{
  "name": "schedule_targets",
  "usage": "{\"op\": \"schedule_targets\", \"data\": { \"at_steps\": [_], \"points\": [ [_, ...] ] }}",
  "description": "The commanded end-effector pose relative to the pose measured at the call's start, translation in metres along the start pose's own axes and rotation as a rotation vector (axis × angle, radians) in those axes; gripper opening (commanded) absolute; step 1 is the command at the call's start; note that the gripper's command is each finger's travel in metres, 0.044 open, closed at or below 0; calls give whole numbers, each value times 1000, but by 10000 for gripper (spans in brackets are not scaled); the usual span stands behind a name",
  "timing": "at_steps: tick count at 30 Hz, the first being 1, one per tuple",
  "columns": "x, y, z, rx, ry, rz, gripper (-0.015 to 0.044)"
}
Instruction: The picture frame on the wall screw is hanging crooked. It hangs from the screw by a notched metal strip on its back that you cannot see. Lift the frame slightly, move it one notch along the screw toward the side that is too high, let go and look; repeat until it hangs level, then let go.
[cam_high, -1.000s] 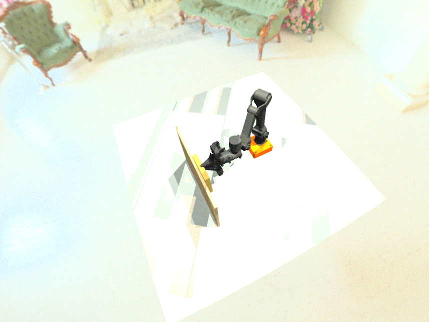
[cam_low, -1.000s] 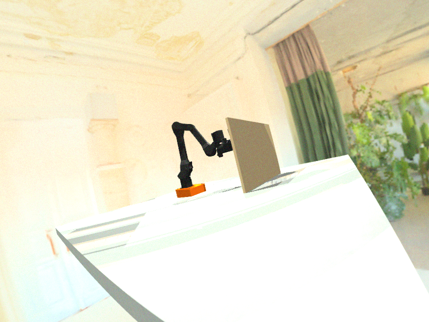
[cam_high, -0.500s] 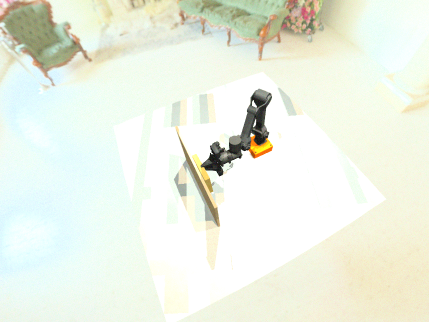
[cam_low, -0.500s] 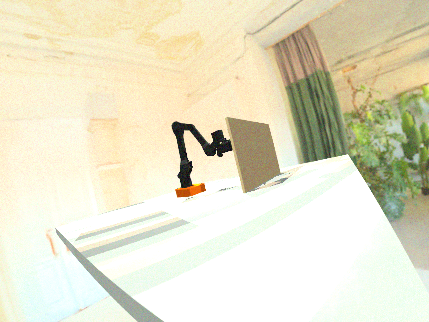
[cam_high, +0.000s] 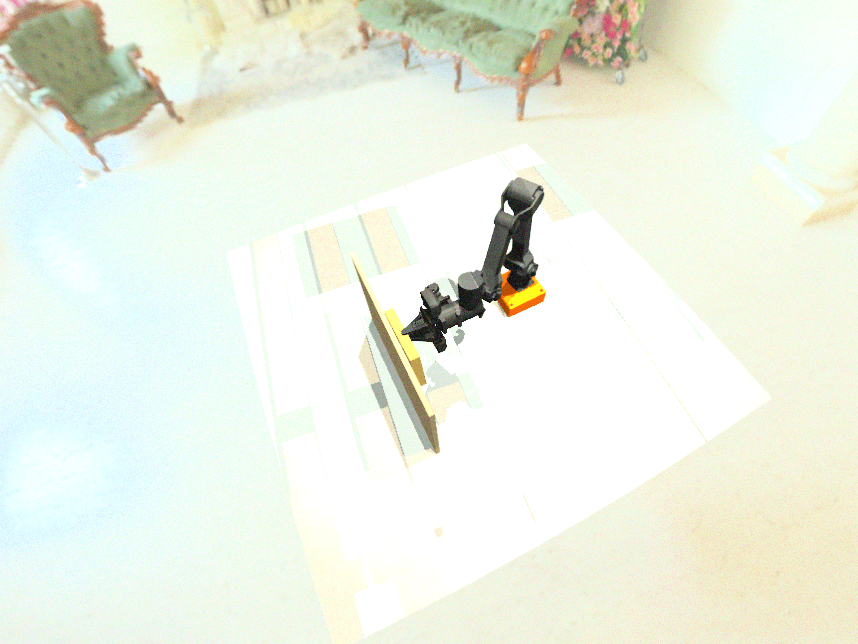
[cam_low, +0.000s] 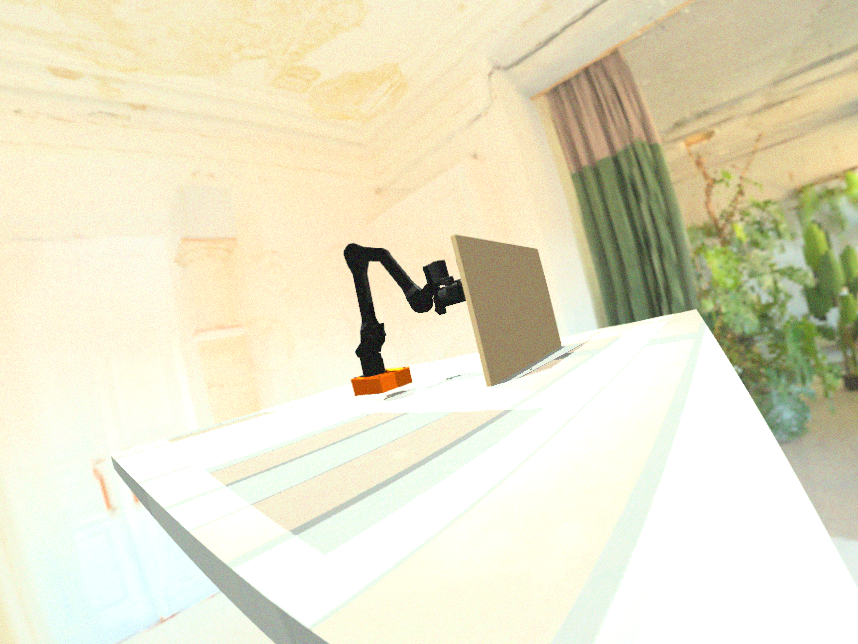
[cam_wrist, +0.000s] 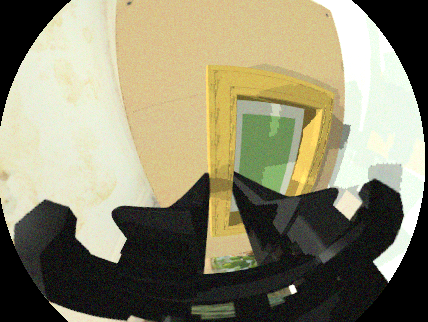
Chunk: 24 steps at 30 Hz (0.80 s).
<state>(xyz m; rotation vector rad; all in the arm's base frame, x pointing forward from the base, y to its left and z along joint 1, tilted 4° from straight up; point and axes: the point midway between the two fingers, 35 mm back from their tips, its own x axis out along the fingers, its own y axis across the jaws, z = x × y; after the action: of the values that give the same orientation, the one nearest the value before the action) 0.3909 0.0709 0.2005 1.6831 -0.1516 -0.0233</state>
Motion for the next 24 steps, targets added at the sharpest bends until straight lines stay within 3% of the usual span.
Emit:
{"op": "schedule_targets", "data": {
  "at_steps": [1,24],
  "points": [
    [0,1,-1,7,-1,5,0],
    [0,1,-6,7,-1,5,0]
  ]
}}
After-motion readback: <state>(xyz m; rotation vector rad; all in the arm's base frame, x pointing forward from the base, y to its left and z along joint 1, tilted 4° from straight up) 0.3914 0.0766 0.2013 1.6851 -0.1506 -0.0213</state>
